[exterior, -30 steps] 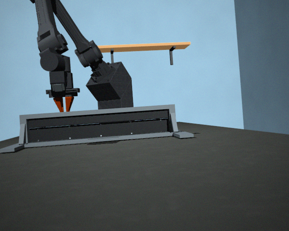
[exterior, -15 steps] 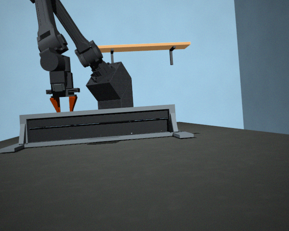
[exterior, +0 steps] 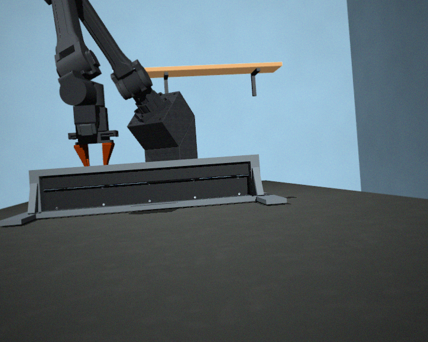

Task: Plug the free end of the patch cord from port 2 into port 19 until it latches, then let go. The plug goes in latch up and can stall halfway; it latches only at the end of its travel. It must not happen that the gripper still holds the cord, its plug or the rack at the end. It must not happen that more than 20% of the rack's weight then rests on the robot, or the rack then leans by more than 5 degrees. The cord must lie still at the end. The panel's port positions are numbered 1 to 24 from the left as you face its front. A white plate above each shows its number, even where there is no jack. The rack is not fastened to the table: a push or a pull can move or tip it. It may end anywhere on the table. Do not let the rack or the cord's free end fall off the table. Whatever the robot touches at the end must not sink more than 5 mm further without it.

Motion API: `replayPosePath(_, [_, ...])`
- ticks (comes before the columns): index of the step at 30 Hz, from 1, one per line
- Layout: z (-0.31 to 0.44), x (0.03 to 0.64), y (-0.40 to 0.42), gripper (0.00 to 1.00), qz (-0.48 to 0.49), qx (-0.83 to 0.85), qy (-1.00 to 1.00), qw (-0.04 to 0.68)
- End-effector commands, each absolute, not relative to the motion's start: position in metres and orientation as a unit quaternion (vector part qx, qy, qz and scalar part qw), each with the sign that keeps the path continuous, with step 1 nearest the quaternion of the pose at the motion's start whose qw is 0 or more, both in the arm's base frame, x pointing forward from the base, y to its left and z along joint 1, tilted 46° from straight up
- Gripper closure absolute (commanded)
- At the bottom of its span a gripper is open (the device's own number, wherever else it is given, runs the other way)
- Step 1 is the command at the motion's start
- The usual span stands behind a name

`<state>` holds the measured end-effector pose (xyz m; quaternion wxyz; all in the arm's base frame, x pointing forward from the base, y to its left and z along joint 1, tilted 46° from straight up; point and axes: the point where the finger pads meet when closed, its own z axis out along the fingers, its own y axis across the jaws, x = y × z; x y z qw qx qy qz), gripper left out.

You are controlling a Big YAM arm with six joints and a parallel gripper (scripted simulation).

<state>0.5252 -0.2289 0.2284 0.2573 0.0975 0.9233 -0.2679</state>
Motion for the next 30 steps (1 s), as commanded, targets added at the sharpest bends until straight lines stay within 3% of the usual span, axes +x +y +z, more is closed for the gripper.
replayPosePath(1, [0.2613,0.5278,-0.2300,0.64,-0.275,0.100,0.912,0.287])
replayPosePath(30, [0.2590,0.5239,-0.2297,0.64,-0.276,0.102,0.912,0.285])
